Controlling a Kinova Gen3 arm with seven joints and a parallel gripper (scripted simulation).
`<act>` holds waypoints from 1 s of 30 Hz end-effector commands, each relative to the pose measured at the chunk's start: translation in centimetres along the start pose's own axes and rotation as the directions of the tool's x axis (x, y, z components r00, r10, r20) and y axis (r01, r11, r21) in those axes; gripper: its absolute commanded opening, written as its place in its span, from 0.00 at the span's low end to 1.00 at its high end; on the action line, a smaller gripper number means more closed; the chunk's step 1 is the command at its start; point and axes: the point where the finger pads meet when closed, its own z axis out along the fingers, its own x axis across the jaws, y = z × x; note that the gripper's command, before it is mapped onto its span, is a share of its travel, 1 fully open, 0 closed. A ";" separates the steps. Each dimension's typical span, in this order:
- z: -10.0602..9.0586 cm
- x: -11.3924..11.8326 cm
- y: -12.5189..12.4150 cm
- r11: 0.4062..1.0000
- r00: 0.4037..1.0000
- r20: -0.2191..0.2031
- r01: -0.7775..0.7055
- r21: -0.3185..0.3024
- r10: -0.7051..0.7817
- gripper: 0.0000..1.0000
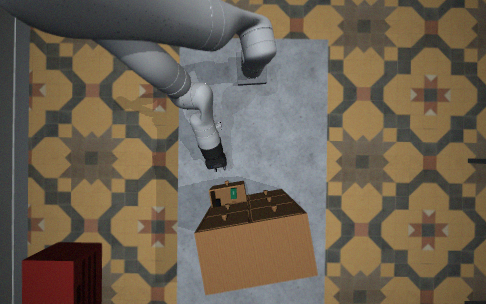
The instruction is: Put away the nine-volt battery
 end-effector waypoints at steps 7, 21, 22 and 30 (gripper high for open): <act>2.6 1.3 0.1 1.000 1.000 -0.014 0.003 -0.008 -0.003 0.67; 4.1 1.3 0.0 1.000 1.000 -0.002 0.005 -0.010 -0.005 0.67; 4.2 1.3 0.0 1.000 1.000 -0.002 0.005 -0.010 -0.005 0.67; 4.3 1.3 0.0 1.000 1.000 -0.002 0.005 -0.009 -0.005 0.67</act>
